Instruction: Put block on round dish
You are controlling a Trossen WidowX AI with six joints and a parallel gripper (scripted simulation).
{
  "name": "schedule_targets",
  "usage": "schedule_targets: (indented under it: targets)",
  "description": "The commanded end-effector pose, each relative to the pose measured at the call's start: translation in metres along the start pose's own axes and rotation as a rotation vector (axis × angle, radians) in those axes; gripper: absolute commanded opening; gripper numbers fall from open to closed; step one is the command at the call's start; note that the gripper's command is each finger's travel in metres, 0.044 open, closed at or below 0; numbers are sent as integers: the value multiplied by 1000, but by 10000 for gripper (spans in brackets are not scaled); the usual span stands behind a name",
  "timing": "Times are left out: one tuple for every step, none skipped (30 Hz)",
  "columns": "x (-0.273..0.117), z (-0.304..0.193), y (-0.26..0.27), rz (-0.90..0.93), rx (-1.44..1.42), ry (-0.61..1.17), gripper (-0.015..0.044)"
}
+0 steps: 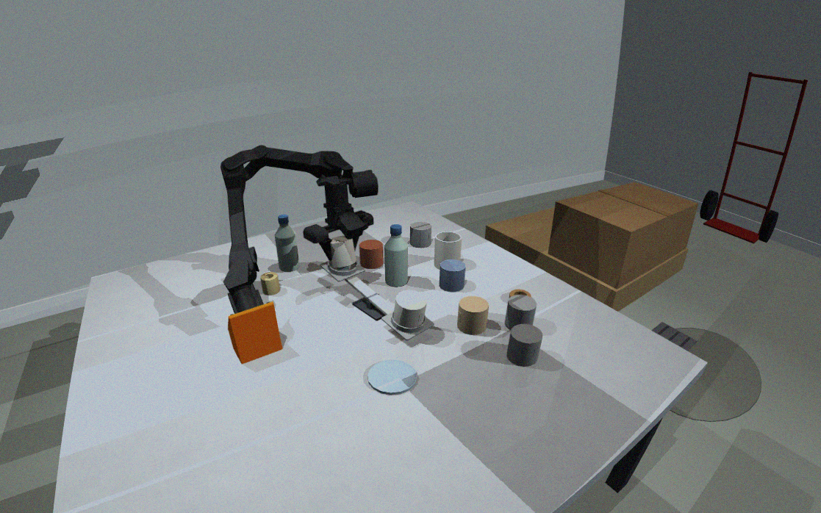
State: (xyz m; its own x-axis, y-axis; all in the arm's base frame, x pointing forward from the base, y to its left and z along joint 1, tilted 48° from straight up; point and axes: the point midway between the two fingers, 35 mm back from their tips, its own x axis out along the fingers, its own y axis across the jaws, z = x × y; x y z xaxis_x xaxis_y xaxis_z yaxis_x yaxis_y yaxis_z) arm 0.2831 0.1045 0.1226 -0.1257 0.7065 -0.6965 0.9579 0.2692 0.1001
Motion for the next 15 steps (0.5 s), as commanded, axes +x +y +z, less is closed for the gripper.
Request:
schedule_targets:
  targets:
    - [-7,-3,5,18,-12,12,0]
    - [-8,-3,5,19,-11,12,0]
    - [-10,-3,5,19,-11,12,0]
    - [-11,-3,5,20,-11,12,0]
    - [-12,-3,5,20,-11,11,0]
    - [-14,-3,5,21,-11,11,0]
    - [-15,-3,5,21,-11,11,0]
    - [-16,-3,4,21,-11,11,0]
    - [-18,-3,4,22,-11,11,0]
    - [-19,-3,4,22,-10,10,0]
    - [-20,-3,4,23,-10,10,0]
    - [-21,-3,4,23,-10,10,0]
    - [-23,-3,4,24,-10,10,0]
    - [-24,-3,4,24,-10,10,0]
    - [-25,-3,4,24,-10,10,0]
